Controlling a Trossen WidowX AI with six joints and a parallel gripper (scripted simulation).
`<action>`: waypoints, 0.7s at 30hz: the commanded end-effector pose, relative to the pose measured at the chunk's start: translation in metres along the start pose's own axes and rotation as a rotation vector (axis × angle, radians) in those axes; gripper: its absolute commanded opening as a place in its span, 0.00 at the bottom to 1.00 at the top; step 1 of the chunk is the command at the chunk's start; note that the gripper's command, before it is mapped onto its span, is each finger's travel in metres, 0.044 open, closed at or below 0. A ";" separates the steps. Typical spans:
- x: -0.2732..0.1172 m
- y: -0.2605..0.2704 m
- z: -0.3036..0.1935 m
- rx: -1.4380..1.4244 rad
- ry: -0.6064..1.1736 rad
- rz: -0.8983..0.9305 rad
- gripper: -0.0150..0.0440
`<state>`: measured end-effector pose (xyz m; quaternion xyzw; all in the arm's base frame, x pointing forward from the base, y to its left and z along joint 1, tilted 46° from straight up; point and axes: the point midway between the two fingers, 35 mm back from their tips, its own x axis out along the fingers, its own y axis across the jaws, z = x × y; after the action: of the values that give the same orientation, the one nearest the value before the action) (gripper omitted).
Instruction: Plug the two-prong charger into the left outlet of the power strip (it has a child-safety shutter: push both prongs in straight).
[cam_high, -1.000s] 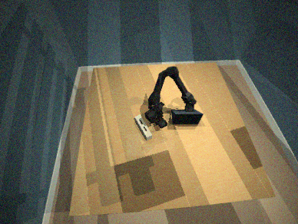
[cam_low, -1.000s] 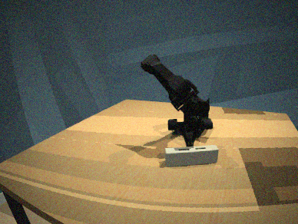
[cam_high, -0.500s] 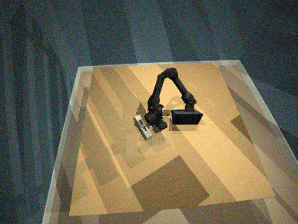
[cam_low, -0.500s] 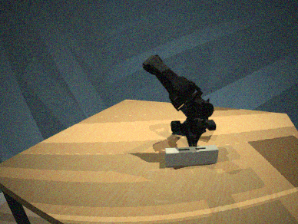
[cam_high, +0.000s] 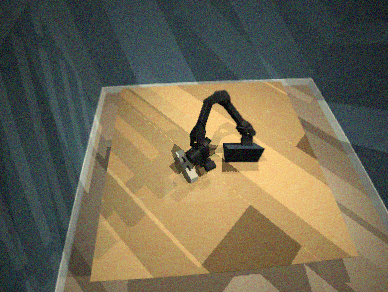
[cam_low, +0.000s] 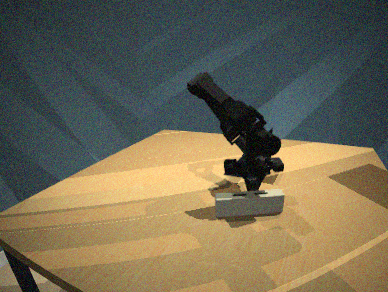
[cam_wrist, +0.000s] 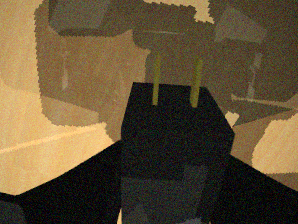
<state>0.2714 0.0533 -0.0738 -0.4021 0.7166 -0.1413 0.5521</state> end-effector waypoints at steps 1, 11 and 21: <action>0.000 0.001 0.004 -0.008 0.000 -0.001 0.25; 0.000 0.003 0.014 -0.014 0.000 -0.001 0.25; 0.001 0.005 0.024 -0.019 0.000 -0.002 0.25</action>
<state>0.2886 0.0613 -0.0847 -0.4048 0.7179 -0.1367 0.5495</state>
